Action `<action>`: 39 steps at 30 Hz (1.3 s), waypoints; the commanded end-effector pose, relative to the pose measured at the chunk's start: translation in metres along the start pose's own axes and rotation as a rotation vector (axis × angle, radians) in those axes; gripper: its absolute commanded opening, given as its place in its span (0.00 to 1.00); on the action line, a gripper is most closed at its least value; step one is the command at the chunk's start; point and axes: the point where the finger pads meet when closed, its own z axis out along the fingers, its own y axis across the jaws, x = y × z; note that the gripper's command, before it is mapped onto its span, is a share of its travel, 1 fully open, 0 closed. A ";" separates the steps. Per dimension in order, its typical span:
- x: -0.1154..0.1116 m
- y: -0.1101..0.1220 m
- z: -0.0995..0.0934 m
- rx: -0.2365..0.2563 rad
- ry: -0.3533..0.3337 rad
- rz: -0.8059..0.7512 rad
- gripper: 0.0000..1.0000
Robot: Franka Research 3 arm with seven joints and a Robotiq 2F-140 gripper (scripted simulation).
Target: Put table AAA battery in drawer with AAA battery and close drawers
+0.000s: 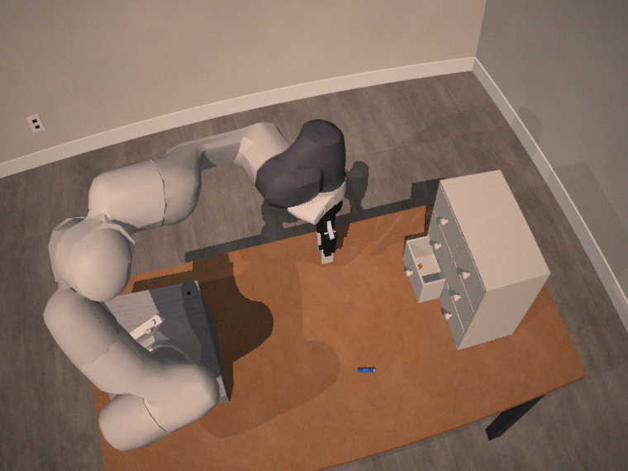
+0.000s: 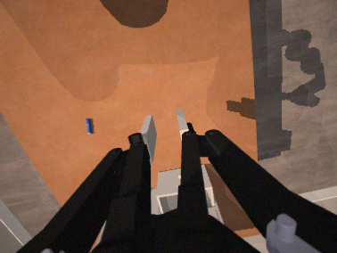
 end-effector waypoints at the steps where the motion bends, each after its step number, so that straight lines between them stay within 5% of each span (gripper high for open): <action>1: 0.001 -0.002 0.000 0.005 0.007 0.011 0.20; 12: 0.001 -0.002 0.000 0.005 0.007 0.011 0.20; 13: 0.001 -0.001 0.000 0.003 0.005 0.002 1.00; 34: 0.001 -0.001 0.000 0.003 0.005 0.003 1.00; 39: 0.001 -0.001 -0.018 0.005 0.007 0.011 1.00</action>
